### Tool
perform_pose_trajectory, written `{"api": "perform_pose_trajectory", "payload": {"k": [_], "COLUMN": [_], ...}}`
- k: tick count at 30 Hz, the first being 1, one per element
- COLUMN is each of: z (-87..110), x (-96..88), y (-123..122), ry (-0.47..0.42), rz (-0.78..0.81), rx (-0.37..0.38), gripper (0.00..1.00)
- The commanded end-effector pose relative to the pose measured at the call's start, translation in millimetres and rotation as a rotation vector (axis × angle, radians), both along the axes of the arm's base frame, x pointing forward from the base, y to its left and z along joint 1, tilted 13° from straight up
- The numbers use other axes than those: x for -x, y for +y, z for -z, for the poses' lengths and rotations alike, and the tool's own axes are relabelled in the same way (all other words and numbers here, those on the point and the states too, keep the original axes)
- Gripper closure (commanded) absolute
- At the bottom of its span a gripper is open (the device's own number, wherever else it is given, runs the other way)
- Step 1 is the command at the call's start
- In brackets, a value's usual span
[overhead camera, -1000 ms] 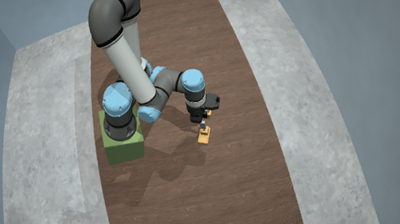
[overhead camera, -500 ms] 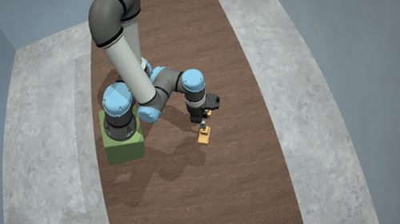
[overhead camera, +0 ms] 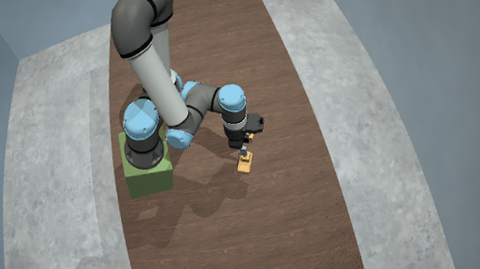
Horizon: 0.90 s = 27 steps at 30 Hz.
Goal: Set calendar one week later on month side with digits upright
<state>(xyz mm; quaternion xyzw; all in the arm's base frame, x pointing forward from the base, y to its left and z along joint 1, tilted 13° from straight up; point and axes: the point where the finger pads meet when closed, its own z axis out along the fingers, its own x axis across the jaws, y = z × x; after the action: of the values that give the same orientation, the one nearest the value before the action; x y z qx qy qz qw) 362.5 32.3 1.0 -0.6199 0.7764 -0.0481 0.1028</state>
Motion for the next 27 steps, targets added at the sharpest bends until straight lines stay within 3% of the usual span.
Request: {"api": "perform_pose_trajectory", "payload": {"k": [1, 27], "z": [6.5, 37.1], "x": [-1.6, -8.1], "y": [0.0, 0.2], "ry": [0.000, 0.000], "rz": [0.000, 0.000], "rx": [0.000, 0.000], "gripper": [0.10, 0.10]}}
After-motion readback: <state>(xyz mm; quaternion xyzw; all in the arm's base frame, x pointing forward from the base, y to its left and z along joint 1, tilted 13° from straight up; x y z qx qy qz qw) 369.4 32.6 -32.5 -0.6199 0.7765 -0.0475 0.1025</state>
